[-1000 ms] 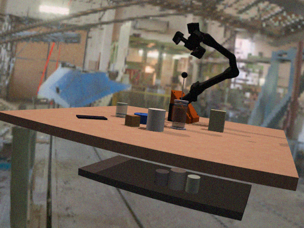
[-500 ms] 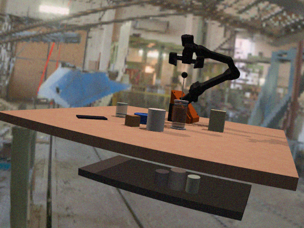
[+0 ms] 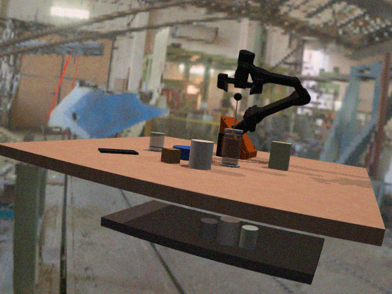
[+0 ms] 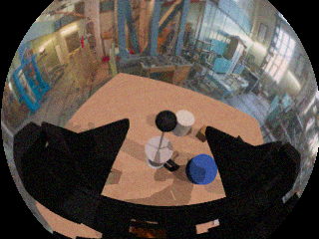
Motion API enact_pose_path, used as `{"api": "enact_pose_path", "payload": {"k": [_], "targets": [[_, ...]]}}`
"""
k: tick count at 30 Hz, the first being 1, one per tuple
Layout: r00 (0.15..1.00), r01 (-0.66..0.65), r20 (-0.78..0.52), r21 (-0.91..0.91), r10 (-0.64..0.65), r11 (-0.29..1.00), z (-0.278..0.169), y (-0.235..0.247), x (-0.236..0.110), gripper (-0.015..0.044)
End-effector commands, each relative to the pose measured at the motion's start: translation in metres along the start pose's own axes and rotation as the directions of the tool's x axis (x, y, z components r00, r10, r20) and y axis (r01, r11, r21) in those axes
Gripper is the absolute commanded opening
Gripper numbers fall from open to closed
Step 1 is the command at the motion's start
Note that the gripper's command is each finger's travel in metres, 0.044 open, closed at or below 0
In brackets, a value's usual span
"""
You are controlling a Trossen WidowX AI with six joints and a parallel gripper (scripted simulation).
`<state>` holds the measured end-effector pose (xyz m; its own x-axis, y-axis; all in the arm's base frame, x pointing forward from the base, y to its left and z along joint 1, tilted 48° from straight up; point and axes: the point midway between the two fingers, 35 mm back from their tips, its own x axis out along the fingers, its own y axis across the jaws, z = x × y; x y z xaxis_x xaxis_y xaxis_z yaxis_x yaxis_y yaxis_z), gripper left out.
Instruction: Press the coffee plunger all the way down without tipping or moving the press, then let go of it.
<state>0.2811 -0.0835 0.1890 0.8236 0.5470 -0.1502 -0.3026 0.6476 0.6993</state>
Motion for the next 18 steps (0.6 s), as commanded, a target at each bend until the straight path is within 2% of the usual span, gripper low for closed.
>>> {"api": "enact_pose_path", "payload": {"k": [1, 18], "targets": [[1.0, 0.005, -0.005, 0.011, -0.005, 1.0, -0.003, -0.002, 0.006, 0.044], [1.0, -0.003, 0.007, 0.012, 0.003, 1.0, -0.002, 0.002, 0.031, 0.044]]}}
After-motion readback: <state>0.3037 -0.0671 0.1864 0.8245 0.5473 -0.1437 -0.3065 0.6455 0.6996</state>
